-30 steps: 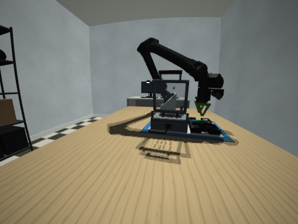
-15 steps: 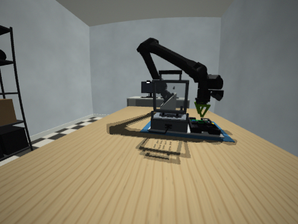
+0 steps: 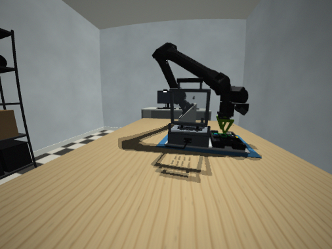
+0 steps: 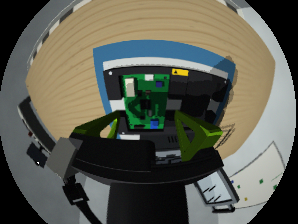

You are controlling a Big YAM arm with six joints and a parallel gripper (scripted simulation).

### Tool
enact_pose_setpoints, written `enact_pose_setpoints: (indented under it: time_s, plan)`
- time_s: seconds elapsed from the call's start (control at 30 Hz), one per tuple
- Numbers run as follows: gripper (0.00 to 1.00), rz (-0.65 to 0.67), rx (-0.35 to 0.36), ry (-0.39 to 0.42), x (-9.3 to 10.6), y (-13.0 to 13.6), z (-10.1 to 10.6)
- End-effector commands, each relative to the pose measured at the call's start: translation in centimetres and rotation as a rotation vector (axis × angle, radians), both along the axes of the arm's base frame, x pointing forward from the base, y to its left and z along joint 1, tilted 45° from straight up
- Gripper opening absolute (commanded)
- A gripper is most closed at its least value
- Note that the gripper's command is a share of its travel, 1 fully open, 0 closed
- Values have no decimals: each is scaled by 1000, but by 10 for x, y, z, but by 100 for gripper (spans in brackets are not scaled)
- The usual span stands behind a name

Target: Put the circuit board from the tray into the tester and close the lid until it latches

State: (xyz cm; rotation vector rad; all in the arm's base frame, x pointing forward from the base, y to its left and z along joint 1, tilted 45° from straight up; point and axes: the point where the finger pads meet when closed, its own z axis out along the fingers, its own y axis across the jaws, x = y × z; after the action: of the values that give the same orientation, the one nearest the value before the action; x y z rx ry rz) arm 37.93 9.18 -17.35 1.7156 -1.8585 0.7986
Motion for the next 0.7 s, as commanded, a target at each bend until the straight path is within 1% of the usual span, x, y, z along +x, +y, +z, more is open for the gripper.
enact_pose_setpoints:
  time_s: [0.0, 0.2, 0.37, 0.67]
  plan:
    - [92, 0, 4, 3, 3, -6, -4]
    - [92, 0, 2, 5, 2, -8, -6]
    - [92, 3, 14, -16, 10, -3, 0]
    - [92, 3, 20, -25, 14, 0, 4]
